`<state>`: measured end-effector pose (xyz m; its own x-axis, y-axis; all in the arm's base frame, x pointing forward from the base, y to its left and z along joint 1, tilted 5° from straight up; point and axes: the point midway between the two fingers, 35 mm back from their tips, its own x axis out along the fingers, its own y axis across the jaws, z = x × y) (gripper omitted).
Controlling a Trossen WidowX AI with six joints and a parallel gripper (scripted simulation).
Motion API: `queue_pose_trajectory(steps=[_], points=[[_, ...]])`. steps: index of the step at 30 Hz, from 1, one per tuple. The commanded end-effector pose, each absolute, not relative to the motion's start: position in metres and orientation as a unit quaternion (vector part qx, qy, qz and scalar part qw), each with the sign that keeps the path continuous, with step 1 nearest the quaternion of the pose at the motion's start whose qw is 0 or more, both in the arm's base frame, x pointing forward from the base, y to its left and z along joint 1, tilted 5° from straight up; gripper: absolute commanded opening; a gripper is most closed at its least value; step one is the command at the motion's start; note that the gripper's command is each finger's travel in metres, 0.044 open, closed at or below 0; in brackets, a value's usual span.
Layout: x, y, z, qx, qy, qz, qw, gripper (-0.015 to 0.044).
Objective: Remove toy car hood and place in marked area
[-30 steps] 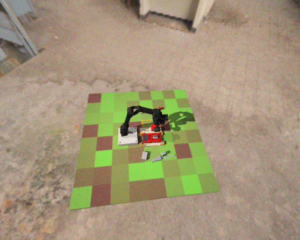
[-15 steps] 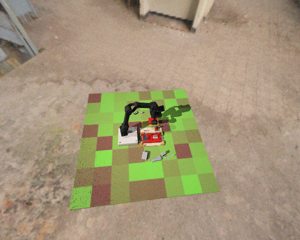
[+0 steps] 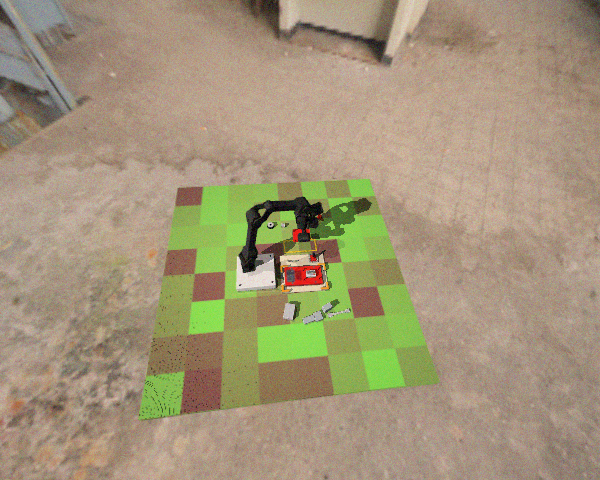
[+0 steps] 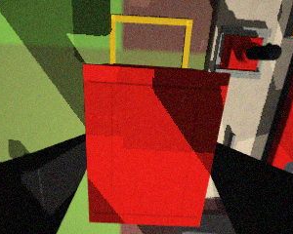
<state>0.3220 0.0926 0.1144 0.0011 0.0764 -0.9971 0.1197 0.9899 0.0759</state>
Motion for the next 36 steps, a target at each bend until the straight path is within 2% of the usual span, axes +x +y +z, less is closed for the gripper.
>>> queue_pose_trajectory(steps=[1,36], points=[[0.32,0.093,0.111,0.072,0.708,-0.016,0.703,0.0],[0.322,0.097,0.078,0.072,0.708,-0.016,0.703,0.0]])
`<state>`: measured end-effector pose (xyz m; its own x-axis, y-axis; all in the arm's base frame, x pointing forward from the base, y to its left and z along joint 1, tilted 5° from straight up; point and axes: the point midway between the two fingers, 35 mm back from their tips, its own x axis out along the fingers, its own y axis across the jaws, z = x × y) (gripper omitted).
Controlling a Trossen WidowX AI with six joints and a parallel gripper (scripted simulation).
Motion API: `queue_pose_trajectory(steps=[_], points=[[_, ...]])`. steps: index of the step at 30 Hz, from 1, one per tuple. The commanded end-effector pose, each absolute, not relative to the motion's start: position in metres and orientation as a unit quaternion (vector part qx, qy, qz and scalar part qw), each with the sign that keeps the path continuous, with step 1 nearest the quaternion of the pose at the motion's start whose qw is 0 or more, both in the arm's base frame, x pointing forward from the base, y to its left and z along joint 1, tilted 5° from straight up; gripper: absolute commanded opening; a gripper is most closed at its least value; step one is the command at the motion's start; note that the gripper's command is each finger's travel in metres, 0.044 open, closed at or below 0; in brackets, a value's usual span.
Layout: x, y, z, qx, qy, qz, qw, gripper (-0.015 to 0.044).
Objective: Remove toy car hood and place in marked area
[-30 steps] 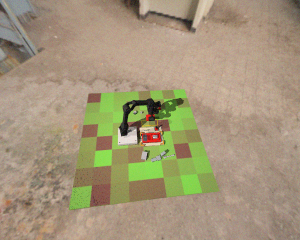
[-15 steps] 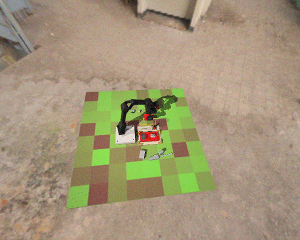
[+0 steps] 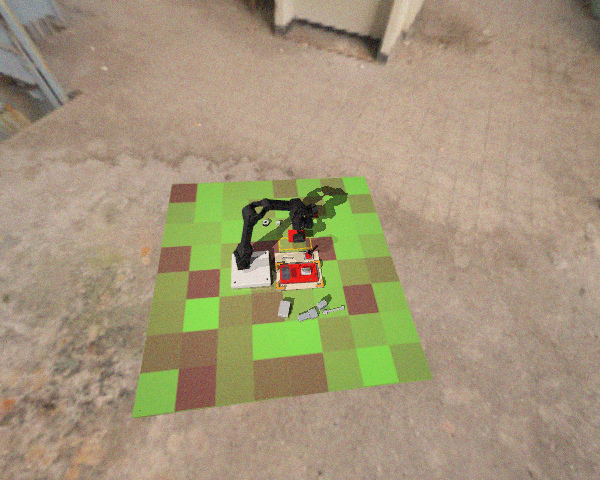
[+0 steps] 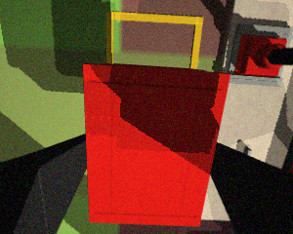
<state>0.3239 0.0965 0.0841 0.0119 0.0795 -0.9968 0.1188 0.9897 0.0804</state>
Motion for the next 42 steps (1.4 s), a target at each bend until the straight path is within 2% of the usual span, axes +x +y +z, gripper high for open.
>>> queue_pose_trajectory(steps=[1,42], points=[[0.321,0.097,0.077,0.072,0.708,-0.016,0.703,0.0],[0.318,0.099,0.039,0.072,0.708,-0.016,0.702,0.0]])
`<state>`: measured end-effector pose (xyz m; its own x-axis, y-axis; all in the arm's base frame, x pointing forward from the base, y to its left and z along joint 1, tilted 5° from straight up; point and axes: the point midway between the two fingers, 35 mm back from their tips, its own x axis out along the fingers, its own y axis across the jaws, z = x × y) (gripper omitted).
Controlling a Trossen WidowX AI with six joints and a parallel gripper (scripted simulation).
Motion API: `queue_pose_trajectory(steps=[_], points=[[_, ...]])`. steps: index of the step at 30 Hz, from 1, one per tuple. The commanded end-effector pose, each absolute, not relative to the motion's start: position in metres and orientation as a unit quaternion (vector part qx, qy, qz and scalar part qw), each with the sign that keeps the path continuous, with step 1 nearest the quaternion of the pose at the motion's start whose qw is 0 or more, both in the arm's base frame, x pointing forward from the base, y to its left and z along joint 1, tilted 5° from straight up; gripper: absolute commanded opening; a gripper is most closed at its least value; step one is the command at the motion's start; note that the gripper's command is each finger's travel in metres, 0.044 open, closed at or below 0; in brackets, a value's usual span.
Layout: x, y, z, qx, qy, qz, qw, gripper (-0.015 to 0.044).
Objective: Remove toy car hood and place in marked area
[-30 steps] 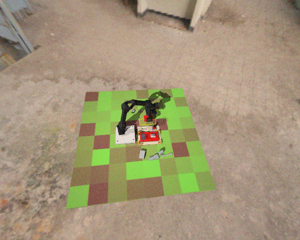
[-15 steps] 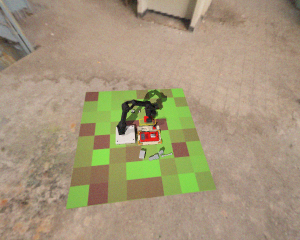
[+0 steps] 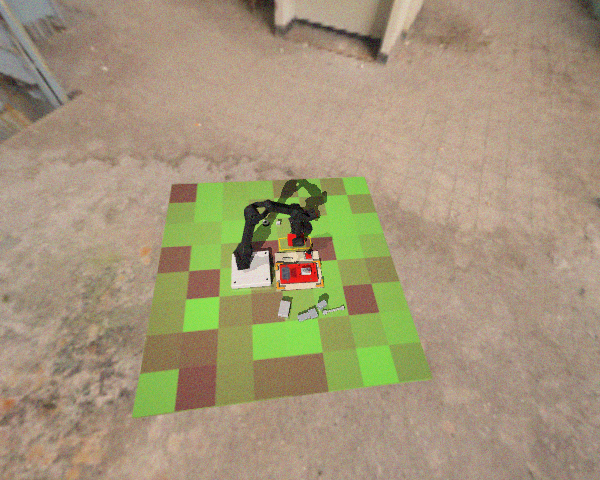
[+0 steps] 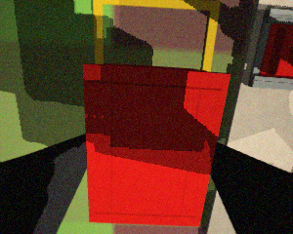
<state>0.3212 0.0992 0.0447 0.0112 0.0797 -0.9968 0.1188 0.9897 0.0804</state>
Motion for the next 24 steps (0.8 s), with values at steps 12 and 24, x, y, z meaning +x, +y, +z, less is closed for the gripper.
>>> queue_pose_trajectory(steps=[12,24], points=[[0.3181,0.099,0.0379,0.072,0.708,-0.016,0.702,0.0],[0.3182,0.0995,0.0321,0.072,0.708,-0.016,0.702,0.0]])
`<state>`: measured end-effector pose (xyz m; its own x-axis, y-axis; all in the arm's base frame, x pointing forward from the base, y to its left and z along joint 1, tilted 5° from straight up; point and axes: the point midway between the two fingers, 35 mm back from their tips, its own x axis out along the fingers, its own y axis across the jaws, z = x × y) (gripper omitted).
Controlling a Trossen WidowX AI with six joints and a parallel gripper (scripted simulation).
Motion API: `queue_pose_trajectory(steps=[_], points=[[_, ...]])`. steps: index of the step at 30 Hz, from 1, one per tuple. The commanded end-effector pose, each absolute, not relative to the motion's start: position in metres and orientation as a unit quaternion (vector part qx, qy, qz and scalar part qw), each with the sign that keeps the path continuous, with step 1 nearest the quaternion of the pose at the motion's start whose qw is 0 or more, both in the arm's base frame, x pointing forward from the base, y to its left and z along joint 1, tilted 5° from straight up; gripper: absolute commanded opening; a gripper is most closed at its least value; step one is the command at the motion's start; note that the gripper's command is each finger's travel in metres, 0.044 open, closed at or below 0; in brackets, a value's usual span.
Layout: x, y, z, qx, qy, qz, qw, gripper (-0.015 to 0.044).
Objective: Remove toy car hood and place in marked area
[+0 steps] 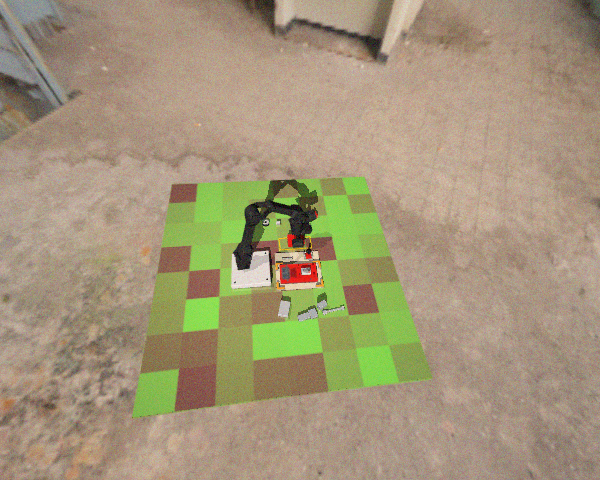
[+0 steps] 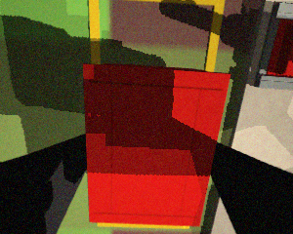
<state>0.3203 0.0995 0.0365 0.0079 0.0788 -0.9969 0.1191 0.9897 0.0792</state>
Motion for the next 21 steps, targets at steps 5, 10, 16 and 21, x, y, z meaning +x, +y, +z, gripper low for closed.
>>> queue_pose_trajectory(steps=[5,10,16,21], points=[[0.3182,0.0997,0.0297,0.072,0.708,-0.016,0.702,0.0],[0.3181,0.0999,0.0272,0.072,0.708,-0.016,0.702,0.0],[0.3181,0.1002,0.0243,0.072,0.708,-0.016,0.702,0.0],[0.318,0.1004,0.0219,0.072,0.708,-0.016,0.702,0.0]])
